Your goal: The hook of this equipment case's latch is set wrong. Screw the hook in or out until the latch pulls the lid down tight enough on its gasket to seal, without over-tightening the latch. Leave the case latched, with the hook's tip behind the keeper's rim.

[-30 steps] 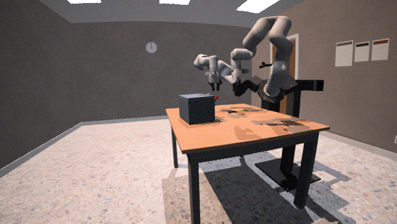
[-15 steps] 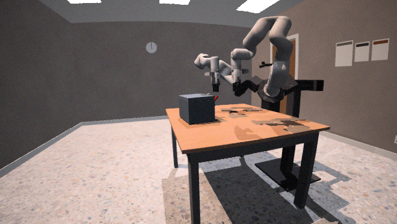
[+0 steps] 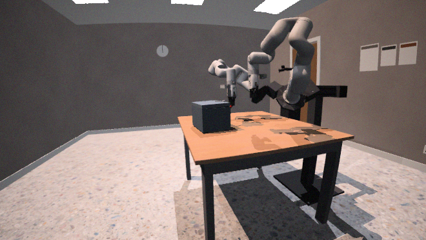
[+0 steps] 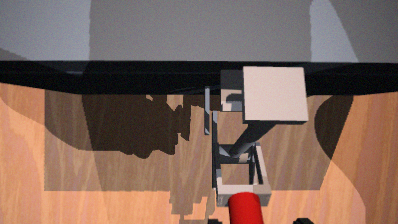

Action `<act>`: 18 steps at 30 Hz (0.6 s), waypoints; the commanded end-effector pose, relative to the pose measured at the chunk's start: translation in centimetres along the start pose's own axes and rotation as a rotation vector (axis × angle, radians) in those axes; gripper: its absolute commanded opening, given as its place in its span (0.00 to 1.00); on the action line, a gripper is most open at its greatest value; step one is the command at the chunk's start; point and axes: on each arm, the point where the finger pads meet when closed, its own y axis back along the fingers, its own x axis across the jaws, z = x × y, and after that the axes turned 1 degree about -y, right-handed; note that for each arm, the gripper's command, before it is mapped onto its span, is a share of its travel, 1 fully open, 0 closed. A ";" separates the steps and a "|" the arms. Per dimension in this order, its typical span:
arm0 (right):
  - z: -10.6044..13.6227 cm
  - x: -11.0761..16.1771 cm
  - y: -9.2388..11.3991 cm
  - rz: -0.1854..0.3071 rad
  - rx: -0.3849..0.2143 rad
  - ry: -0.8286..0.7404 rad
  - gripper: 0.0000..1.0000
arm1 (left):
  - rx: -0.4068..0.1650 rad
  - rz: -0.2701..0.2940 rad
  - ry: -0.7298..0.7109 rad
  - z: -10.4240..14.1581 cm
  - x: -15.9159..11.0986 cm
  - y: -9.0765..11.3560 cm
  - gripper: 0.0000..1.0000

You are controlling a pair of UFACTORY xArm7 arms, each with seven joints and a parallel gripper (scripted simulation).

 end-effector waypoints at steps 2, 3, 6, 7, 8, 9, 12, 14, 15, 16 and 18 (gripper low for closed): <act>-0.1 -0.2 -0.3 -0.006 0.004 0.000 0.41 | -0.003 -0.002 0.000 0.1 -0.1 0.1 1.00; -0.1 -0.2 -0.5 -0.006 0.004 0.000 0.41 | -0.003 -0.002 0.000 0.1 -0.1 0.1 1.00; -0.1 -0.2 -1.3 -0.006 0.004 0.000 0.41 | -0.003 -0.002 0.000 0.1 -0.1 0.1 1.00; -0.1 -0.2 -1.5 -0.006 0.004 0.000 0.41 | -0.003 -0.002 0.000 0.1 -0.1 0.1 1.00; -0.1 -0.2 -1.5 -0.006 0.004 0.000 0.41 | -0.003 -0.002 0.000 0.1 -0.1 0.1 1.00; -0.1 -0.2 -1.5 -0.006 0.004 0.000 0.41 | -0.003 -0.002 0.000 0.1 -0.1 0.1 1.00; -0.1 -0.2 -1.6 -0.006 0.004 0.000 0.41 | -0.003 -0.002 0.000 0.1 -0.1 0.1 1.00; -0.1 -0.2 -1.6 -0.006 0.004 0.000 0.41 | -0.003 -0.002 0.000 0.1 -0.1 0.1 1.00; -0.1 -0.2 -1.6 -0.006 0.004 0.000 0.41 | -0.003 -0.002 0.000 0.1 -0.1 0.1 1.00; -0.1 -0.2 -1.6 -0.006 0.004 0.000 0.41 | -0.003 -0.002 0.000 0.1 -0.1 0.1 1.00; -0.1 -0.2 -1.6 -0.006 0.004 0.000 0.41 | -0.003 -0.002 0.000 0.1 -0.1 0.1 1.00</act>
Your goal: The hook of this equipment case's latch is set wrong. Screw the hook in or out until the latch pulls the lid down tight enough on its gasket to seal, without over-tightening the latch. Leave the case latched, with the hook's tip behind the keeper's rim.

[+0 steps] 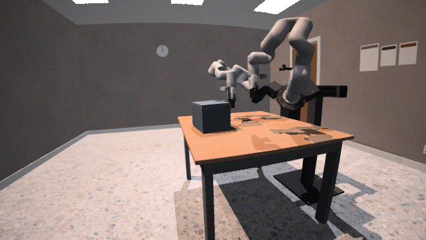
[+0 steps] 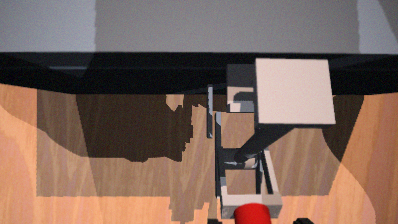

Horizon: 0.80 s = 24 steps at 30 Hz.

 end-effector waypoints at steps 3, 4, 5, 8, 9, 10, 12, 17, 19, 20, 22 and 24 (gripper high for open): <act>-0.1 -0.1 0.2 -0.004 0.003 0.000 0.19 | -0.003 -0.002 0.000 0.1 -0.1 0.1 1.00; -0.1 -0.1 0.2 -0.004 0.003 0.000 0.19 | -0.003 -0.002 0.000 0.1 -0.1 0.1 1.00; -0.1 -0.1 0.2 -0.004 0.003 0.000 0.19 | -0.003 -0.002 0.000 0.1 -0.1 0.1 1.00; -0.1 -0.1 0.2 -0.004 0.003 0.000 0.19 | -0.003 -0.002 0.000 0.1 -0.1 0.1 1.00; -0.1 -0.1 0.2 -0.004 0.003 0.000 0.19 | -0.003 -0.002 0.000 0.1 -0.1 0.1 1.00; -0.1 -0.1 0.2 -0.004 0.003 0.000 0.19 | -0.003 -0.002 0.000 0.1 -0.1 0.1 1.00; -0.1 -0.1 0.2 -0.004 0.003 0.000 0.19 | -0.003 -0.002 0.000 0.1 -0.1 0.1 1.00; -0.1 -0.1 0.2 -0.004 0.003 0.000 0.19 | -0.003 -0.002 0.000 0.1 -0.1 0.1 1.00; 0.0 -0.1 0.2 -0.004 0.004 0.000 0.19 | -0.003 -0.002 0.000 0.1 -0.1 0.1 1.00; 0.0 -0.1 0.2 -0.004 0.005 0.000 0.19 | -0.003 -0.002 0.000 0.1 -0.1 0.1 1.00; 0.0 -0.1 0.1 -0.004 0.008 0.000 0.19 | -0.003 -0.002 0.000 0.1 -0.1 0.1 1.00; 0.1 -0.1 0.1 -0.004 0.010 0.000 0.19 | -0.003 -0.002 0.000 0.1 -0.1 0.1 1.00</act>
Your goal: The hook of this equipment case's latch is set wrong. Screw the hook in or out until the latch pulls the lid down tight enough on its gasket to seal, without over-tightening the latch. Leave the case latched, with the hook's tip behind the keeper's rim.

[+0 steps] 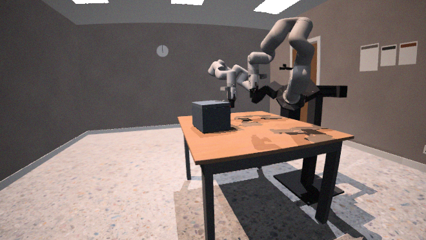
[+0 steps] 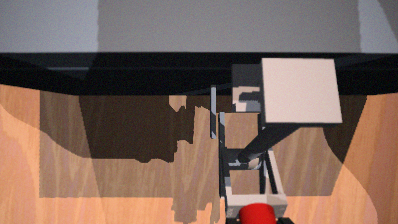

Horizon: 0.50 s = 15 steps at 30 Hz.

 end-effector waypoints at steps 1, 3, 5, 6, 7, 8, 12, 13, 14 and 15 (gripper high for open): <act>0.0 0.0 0.1 -0.001 0.005 0.000 0.19 | -0.003 -0.002 0.000 0.1 -0.1 0.1 1.00; 0.1 0.0 0.0 -0.001 0.011 0.000 0.19 | -0.003 -0.002 0.000 0.1 -0.1 0.1 1.00; 0.3 0.0 -0.2 -0.001 0.019 0.000 0.19 | -0.003 -0.002 0.000 0.1 -0.1 0.1 1.00; 0.4 0.0 -0.2 -0.001 0.025 0.000 0.19 | -0.003 -0.002 0.000 0.1 -0.1 0.1 1.00; 0.5 0.0 -0.4 -0.001 0.030 0.000 0.19 | -0.003 -0.002 0.000 0.1 -0.1 0.1 1.00; 0.6 0.0 -0.5 -0.001 0.037 0.000 0.19 | -0.003 -0.002 0.000 0.1 -0.1 0.1 1.00; 1.1 0.0 -1.1 -0.002 0.069 0.000 0.19 | -0.003 -0.002 0.000 0.1 -0.1 0.1 1.00; 1.2 0.0 -1.2 -0.002 0.079 0.000 0.19 | -0.003 -0.002 0.000 0.1 -0.1 0.1 1.00; 1.3 0.0 -1.4 -0.002 0.088 0.000 0.19 | -0.003 -0.002 0.000 0.1 -0.1 0.1 1.00; 1.5 0.0 -1.6 -0.002 0.099 0.000 0.19 | -0.003 -0.002 0.000 0.1 -0.1 0.1 1.00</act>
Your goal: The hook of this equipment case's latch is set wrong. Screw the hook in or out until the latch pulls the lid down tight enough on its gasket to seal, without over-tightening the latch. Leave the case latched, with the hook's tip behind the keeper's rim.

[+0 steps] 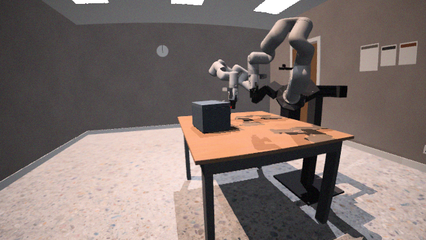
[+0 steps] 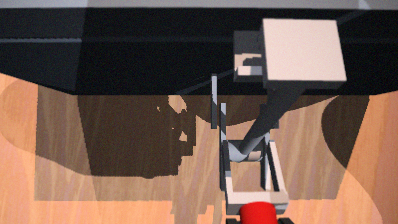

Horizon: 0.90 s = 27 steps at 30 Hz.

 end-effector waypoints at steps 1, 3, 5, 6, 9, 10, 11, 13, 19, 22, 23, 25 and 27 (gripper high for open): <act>0.7 0.0 -0.8 -0.001 0.048 -0.001 0.19 | -0.003 -0.002 0.000 0.1 -0.1 0.1 1.00; 0.7 0.0 -0.8 -0.001 0.048 -0.001 0.19 | -0.003 -0.002 0.000 0.1 -0.1 0.1 1.00; 1.0 0.0 -1.3 -0.002 0.071 -0.001 0.19 | -0.003 -0.002 0.000 0.1 -0.1 0.1 1.00; 1.2 0.0 -1.5 -0.002 0.083 -0.001 0.19 | -0.003 -0.002 0.000 0.1 -0.1 0.1 1.00; 1.5 0.0 -2.4 -0.002 0.122 -0.001 0.19 | -0.003 -0.002 0.000 0.1 -0.1 0.1 1.00; 1.7 0.0 -2.7 -0.003 0.135 -0.001 0.19 | -0.003 -0.002 0.000 0.1 -0.1 0.1 1.00; 1.8 0.0 -3.0 -0.003 0.149 -0.001 0.19 | -0.003 -0.002 0.000 0.1 -0.1 0.1 1.00; 1.9 0.0 -3.6 -0.003 0.177 -0.001 0.19 | -0.003 -0.002 0.000 0.1 -0.1 0.1 1.00; 2.2 0.0 -5.3 -0.005 0.248 -0.001 0.19 | -0.003 -0.002 0.000 0.1 -0.1 0.1 1.00; 2.2 0.0 -6.0 -0.005 0.278 -0.001 0.19 | -0.003 -0.002 0.000 0.1 -0.1 0.1 1.00; 2.2 0.0 -6.4 -0.005 0.292 -0.001 0.19 | -0.003 -0.002 0.000 0.1 -0.1 0.1 1.00; 2.1 0.0 -7.0 -0.006 0.321 -0.001 0.19 | -0.003 -0.002 0.000 0.1 -0.1 0.1 1.00; 1.9 0.0 -7.7 -0.006 0.349 -0.001 0.19 | -0.003 -0.002 0.000 0.1 -0.1 0.1 1.00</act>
